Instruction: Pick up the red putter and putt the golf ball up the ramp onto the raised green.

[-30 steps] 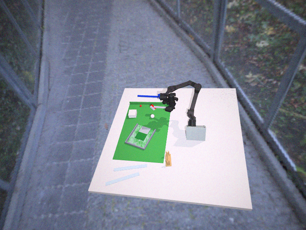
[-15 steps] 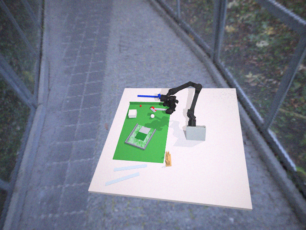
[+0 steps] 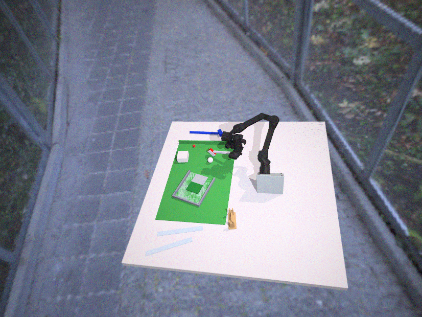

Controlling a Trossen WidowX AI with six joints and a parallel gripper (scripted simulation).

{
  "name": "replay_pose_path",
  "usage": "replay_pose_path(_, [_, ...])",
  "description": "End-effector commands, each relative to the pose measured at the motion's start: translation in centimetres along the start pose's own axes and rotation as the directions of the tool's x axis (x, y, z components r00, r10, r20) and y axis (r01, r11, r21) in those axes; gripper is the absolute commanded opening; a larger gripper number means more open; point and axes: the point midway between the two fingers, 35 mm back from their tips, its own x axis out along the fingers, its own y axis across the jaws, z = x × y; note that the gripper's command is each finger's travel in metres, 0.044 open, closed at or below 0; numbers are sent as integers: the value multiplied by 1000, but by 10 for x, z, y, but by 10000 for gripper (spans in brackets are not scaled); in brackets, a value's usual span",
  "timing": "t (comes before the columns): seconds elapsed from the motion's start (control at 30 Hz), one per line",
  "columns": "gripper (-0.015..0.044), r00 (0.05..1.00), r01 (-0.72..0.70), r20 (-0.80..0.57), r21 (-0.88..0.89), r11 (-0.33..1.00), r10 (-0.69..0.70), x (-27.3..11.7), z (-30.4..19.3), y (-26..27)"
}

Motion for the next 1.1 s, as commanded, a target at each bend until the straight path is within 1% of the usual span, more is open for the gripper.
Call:
replay_pose_path(0.0, [0,1000,0,0,0,1000,0,-1,0,0])
replay_pose_path(0.23, [0,1000,-1,1,0,1000,1,0,0,-2])
replay_pose_path(0.53, [0,1000,1,10,1,1000,-1,3,1,-30])
replay_pose_path(0.8, [0,1000,5,0,-4,1000,-5,4,1,-25])
replay_pose_path(0.87, [0,1000,-4,-1,-3,1000,4,5,4,-9])
replay_pose_path(1.07, [0,1000,-17,-1,-1,1000,17,4,8,68])
